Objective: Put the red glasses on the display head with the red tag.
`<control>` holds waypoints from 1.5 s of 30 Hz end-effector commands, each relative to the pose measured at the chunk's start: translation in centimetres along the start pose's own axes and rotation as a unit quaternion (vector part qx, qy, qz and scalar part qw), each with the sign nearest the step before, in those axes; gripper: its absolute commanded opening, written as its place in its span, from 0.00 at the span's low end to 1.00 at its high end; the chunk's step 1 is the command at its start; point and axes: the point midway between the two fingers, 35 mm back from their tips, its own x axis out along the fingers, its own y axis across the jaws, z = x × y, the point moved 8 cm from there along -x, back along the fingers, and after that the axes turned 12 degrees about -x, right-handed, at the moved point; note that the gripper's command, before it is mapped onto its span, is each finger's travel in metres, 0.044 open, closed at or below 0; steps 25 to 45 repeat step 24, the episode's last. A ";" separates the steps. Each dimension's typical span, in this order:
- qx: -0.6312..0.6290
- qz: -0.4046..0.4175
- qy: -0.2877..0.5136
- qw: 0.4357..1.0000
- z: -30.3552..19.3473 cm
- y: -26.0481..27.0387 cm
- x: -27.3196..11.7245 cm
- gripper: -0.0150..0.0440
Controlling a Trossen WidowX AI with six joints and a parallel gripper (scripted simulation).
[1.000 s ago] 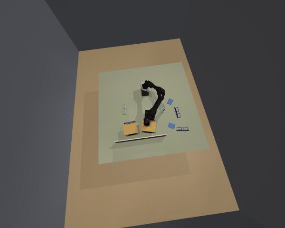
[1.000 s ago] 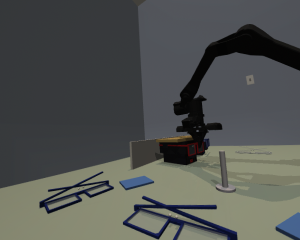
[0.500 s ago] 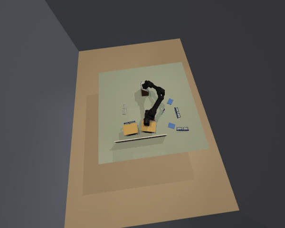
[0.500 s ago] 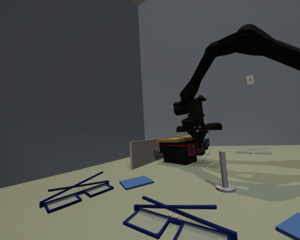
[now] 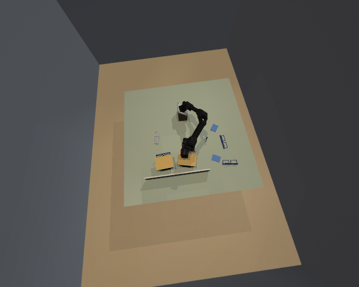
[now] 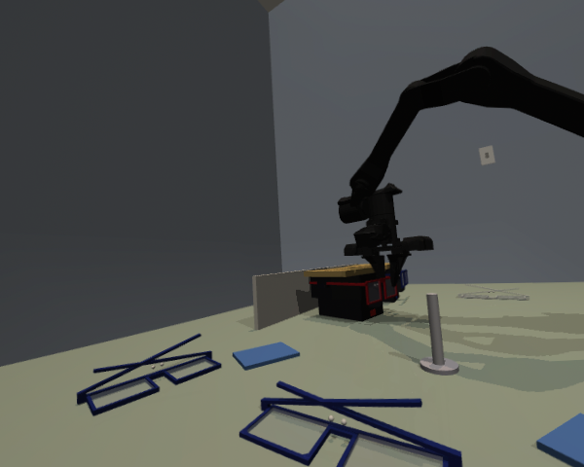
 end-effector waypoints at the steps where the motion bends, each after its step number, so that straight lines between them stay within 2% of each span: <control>1: -0.002 -0.001 0.007 1.000 0.0 0.0 -2.5 0.44; 9: -0.001 0.000 0.008 1.000 0.1 0.3 -2.8 0.44; 24: 0.000 0.001 0.008 1.000 1.1 5.6 -4.4 0.44; 45: 0.000 0.001 0.008 1.000 1.1 5.6 -4.4 0.44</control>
